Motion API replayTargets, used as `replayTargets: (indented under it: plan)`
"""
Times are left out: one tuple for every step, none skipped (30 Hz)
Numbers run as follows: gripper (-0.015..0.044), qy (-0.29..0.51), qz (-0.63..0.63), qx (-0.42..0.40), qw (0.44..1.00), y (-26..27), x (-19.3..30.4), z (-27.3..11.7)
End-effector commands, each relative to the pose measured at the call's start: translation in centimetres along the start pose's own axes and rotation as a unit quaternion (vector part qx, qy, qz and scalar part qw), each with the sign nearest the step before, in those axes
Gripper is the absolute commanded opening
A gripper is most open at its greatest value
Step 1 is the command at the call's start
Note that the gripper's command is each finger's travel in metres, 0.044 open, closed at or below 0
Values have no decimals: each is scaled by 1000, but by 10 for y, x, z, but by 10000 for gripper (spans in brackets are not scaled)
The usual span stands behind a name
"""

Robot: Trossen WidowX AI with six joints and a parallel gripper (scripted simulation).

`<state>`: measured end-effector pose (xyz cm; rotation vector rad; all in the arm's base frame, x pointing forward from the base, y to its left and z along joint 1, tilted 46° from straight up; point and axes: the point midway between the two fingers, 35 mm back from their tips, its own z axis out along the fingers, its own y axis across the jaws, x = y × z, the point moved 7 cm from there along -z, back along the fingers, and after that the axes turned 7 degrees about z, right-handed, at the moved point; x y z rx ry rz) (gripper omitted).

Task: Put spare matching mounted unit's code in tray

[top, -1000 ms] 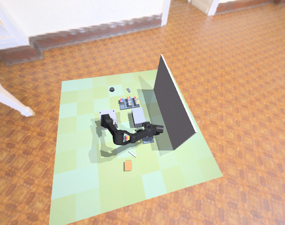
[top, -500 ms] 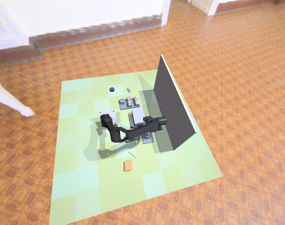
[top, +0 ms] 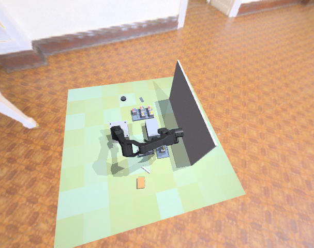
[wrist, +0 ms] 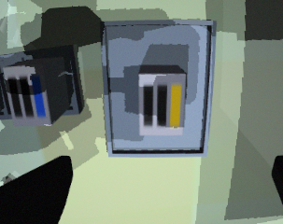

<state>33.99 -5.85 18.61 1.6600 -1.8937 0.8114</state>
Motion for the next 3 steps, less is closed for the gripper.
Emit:
replayTargets:
  plan:
    - [440, 0, -2, 1, 1000, 0, 0, 0]
    - [440, 0, -2, 1, 1000, 0, 0, 0]
    - [440, 0, -2, 1, 1000, 0, 0, 0]
